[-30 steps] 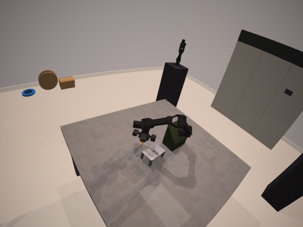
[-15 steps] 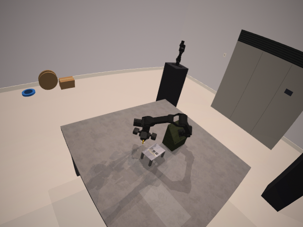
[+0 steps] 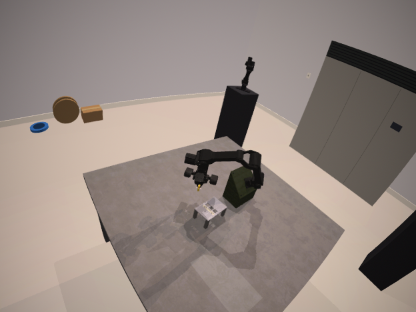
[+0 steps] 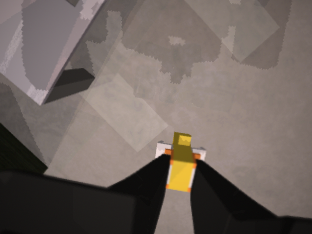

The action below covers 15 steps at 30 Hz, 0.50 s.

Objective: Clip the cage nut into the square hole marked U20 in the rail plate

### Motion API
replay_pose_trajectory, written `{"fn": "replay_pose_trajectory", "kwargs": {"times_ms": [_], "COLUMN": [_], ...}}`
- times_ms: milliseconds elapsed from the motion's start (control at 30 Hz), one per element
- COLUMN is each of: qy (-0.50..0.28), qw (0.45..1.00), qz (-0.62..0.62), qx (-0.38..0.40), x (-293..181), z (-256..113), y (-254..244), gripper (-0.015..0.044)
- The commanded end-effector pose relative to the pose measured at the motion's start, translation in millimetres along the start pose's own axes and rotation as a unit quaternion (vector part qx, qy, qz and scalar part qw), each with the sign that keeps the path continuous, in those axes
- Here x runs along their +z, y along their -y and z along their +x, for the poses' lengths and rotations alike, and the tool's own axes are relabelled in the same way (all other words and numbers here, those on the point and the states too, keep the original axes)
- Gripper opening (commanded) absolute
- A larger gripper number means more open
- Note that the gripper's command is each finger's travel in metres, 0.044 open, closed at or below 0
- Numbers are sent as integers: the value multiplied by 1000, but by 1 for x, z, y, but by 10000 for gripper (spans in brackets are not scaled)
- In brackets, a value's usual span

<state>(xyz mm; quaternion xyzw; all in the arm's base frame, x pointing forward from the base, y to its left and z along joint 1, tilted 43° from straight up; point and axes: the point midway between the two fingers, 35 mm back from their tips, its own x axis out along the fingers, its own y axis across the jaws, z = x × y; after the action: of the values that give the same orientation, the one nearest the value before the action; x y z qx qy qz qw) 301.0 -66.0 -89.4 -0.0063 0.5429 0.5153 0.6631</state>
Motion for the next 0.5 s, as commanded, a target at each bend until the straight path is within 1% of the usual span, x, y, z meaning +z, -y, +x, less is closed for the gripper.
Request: {"fn": "replay_pose_trajectory", "kwargs": {"times_ms": [0,233,467], "qy": [1,1,0], "qw": [1000,1000,998], "qz": [-5,-4,58], "qx": [-12,-13,-16], "x": [1,0,33], "z": [-27,-28,-31], "y": [3,2,-22], "gripper": [36,36,36]}}
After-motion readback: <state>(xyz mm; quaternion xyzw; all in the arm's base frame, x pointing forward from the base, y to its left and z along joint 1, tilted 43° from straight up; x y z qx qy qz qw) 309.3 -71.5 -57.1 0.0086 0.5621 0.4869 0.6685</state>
